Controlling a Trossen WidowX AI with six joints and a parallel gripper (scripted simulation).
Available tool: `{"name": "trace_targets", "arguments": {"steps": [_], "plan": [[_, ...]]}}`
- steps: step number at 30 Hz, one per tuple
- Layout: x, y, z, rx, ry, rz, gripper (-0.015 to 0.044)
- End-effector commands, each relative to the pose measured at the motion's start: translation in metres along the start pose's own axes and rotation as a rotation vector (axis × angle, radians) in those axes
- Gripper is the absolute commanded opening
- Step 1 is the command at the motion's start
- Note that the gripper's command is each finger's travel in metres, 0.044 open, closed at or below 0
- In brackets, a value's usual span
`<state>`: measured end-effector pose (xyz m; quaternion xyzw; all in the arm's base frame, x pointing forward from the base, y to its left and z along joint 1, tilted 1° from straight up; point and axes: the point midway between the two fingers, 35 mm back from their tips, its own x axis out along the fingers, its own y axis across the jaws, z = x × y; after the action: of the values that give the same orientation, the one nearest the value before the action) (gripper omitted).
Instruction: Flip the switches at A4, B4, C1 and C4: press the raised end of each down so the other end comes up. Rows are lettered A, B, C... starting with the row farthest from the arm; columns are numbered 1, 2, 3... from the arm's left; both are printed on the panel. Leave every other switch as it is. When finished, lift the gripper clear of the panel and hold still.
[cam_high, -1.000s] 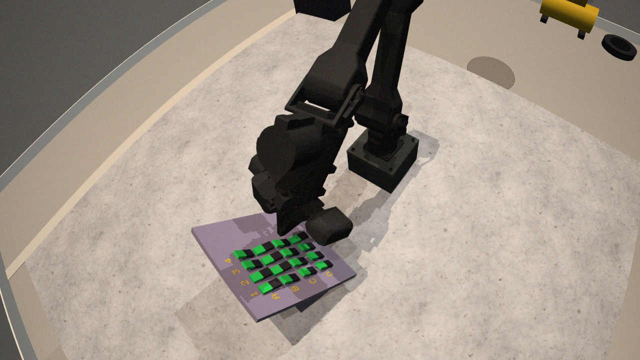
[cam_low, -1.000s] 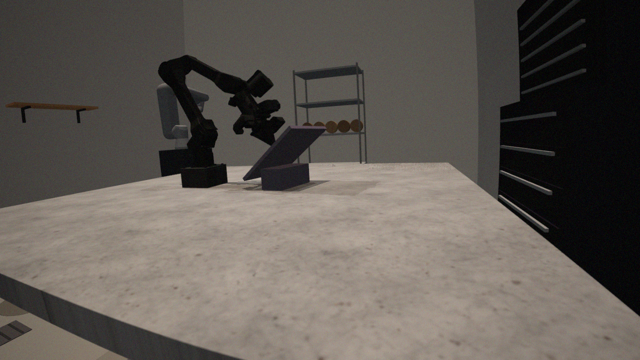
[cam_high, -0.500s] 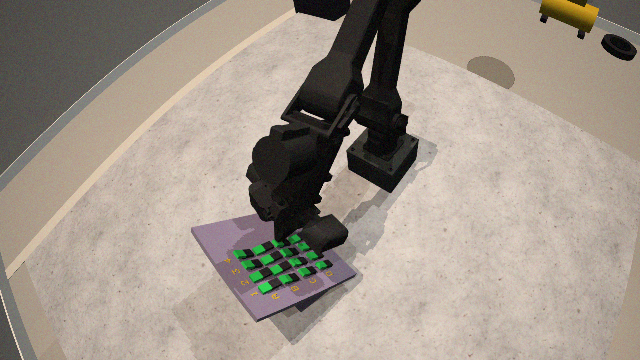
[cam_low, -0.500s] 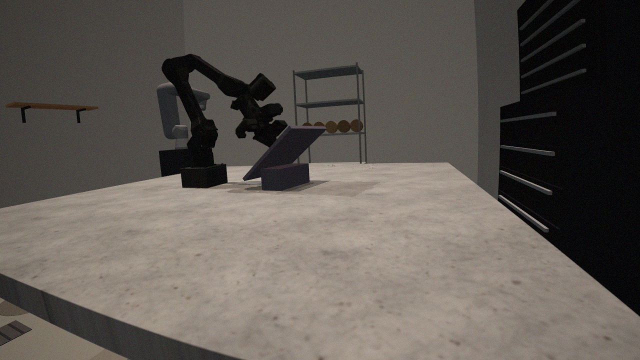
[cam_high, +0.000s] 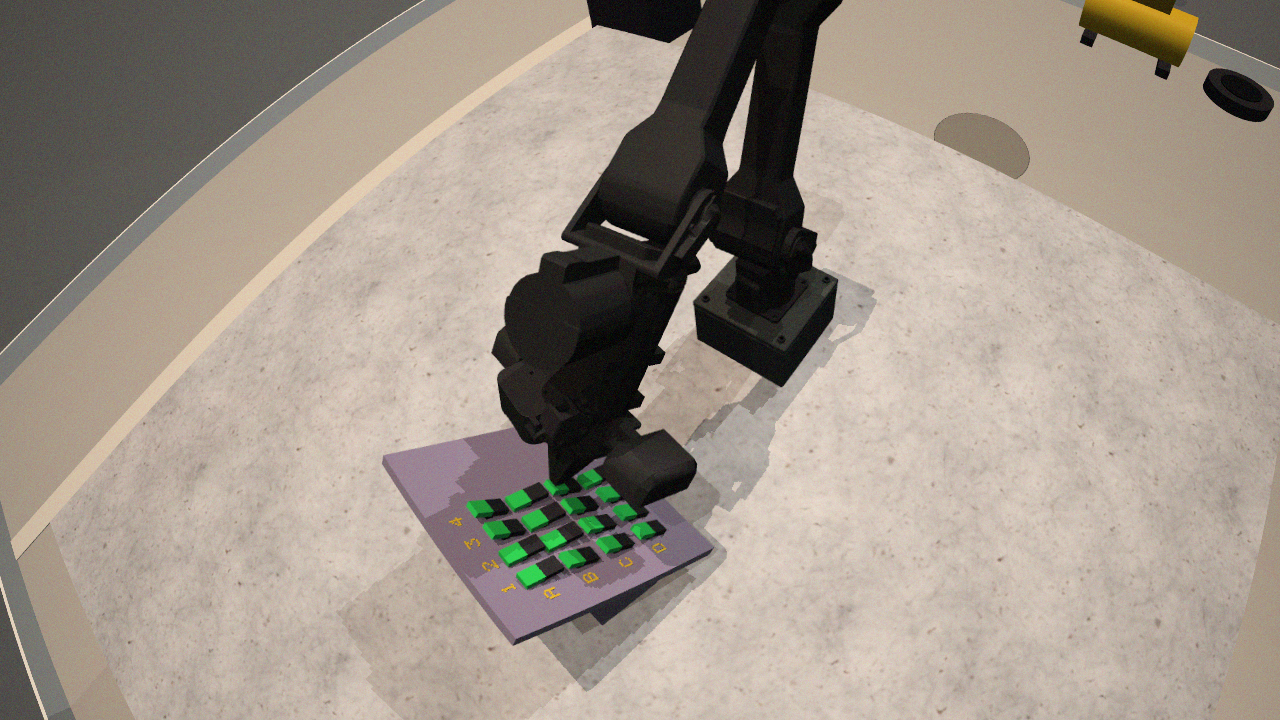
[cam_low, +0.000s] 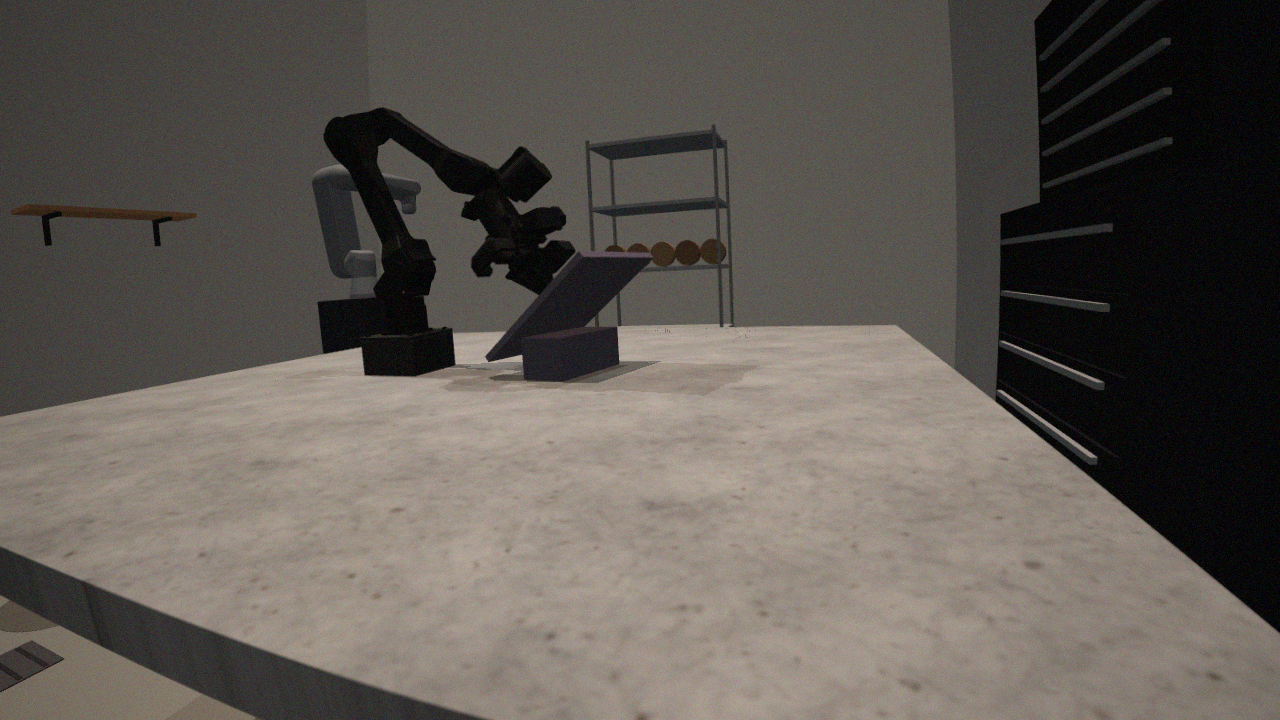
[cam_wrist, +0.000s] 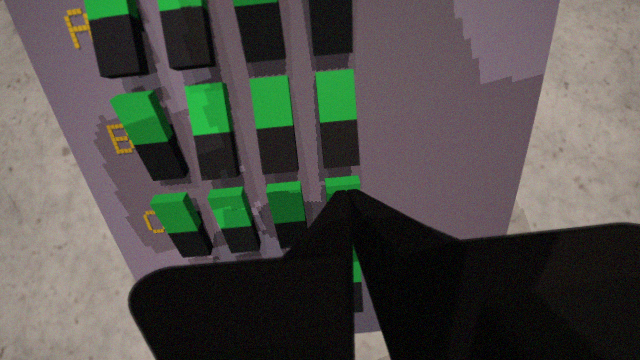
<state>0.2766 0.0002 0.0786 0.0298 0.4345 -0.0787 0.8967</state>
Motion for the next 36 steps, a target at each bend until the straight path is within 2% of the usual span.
{"name": "trace_targets", "arguments": {"steps": [1, 36], "plan": [[0.0006, 0.0007, -0.0002, -0.003, 0.001, 0.005, 0.0], [0.0053, 0.0007, -0.0001, -0.003, 0.001, 0.005, 0.0]]}}
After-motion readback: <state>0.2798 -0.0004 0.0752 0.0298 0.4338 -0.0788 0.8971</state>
